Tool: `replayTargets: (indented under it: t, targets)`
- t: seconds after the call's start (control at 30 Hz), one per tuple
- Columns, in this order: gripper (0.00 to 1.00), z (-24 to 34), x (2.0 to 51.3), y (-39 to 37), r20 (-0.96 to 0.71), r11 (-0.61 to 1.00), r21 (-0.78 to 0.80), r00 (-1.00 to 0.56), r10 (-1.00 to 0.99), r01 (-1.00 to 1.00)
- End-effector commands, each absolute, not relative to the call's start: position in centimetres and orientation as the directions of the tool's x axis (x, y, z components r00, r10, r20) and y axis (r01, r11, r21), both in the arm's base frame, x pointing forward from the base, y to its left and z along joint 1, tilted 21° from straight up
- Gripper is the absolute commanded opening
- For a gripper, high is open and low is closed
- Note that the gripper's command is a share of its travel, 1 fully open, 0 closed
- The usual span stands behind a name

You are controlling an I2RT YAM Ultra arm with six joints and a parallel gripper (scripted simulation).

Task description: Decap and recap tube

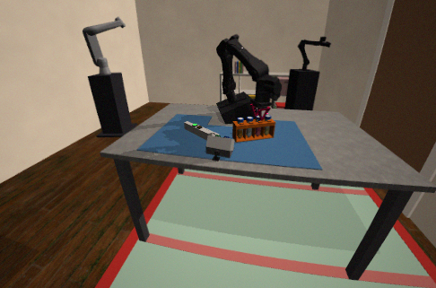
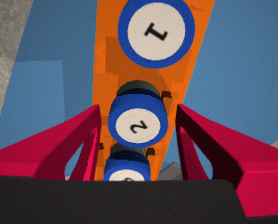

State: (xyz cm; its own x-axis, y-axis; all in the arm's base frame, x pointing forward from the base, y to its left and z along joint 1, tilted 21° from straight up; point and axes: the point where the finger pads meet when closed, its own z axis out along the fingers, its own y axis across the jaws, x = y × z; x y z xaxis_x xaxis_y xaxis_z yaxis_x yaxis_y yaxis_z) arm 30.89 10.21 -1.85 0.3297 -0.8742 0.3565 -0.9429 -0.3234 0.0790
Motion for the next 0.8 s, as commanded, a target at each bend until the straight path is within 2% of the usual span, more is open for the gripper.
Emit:
replayTargets:
  t: [0.0,0.4,0.47,0.53,0.77]
  targets:
    - [0.0,-1.59,31.01,10.41,0.352,-0.347,0.078,0.351,-0.868,-0.935]
    - [0.0,-1.59,31.01,10.41,0.352,-0.347,0.078,0.351,-0.868,-0.935]
    - [0.0,-1.6,31.01,10.41,0.358,-0.258,0.042,0.256,-0.898,-0.965]
    - [0.0,-1.6,31.01,10.41,0.358,-0.258,0.042,0.256,-0.898,-0.965]
    - [0.0,-1.62,31.01,10.4,0.351,0.065,-0.083,-0.091,-0.932,-0.994]
